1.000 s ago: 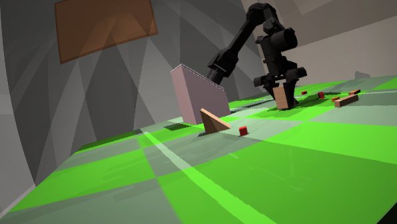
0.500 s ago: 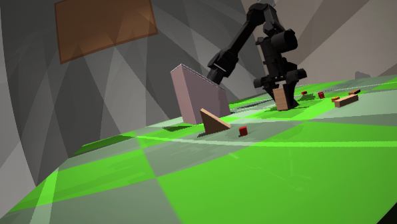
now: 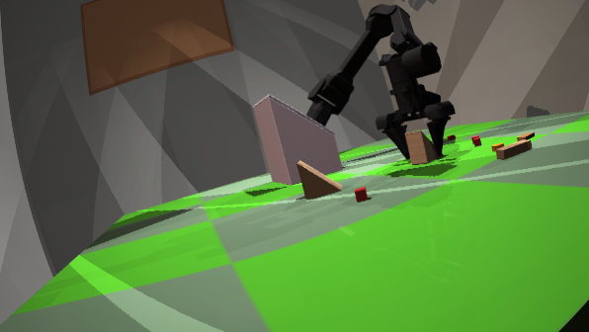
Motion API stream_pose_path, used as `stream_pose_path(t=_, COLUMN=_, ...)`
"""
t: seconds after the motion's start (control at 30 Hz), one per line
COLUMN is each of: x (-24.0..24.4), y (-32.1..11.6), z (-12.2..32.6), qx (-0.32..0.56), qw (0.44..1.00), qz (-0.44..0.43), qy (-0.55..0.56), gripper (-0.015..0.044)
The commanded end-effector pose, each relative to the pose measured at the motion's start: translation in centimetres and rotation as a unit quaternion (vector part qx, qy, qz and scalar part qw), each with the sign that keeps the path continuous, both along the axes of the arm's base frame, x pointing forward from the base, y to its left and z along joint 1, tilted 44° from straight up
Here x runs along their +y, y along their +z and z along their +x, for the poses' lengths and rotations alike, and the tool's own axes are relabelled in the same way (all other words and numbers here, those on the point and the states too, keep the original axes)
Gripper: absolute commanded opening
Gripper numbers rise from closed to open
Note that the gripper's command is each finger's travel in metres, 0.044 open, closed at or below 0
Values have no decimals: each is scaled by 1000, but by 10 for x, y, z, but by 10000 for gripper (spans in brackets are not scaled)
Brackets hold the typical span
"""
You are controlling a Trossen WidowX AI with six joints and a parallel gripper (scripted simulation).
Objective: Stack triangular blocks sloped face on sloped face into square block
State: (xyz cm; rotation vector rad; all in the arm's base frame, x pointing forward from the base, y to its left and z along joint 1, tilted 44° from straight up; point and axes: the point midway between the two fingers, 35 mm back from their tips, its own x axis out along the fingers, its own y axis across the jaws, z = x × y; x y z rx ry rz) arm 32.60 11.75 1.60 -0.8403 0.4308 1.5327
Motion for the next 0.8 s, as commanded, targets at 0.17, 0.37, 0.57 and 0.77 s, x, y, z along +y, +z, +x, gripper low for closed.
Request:
stream_pose_path(t=0.17, x=-40, y=42, z=-1, qx=-2, qw=1000, qz=-1, qy=-1, gripper=440)
stream_pose_path(t=0.37, x=-40, y=39, z=2, qx=-7, qw=1000, qz=-3, qy=-6, gripper=440)
stream_pose_path(t=0.57, x=-52, y=33, z=1, qx=18, qw=999, qz=36, qy=27, gripper=440)
stream_pose_path(t=0.77, x=-88, y=29, z=7, qx=38, qw=984, qz=169, qy=52, gripper=440)
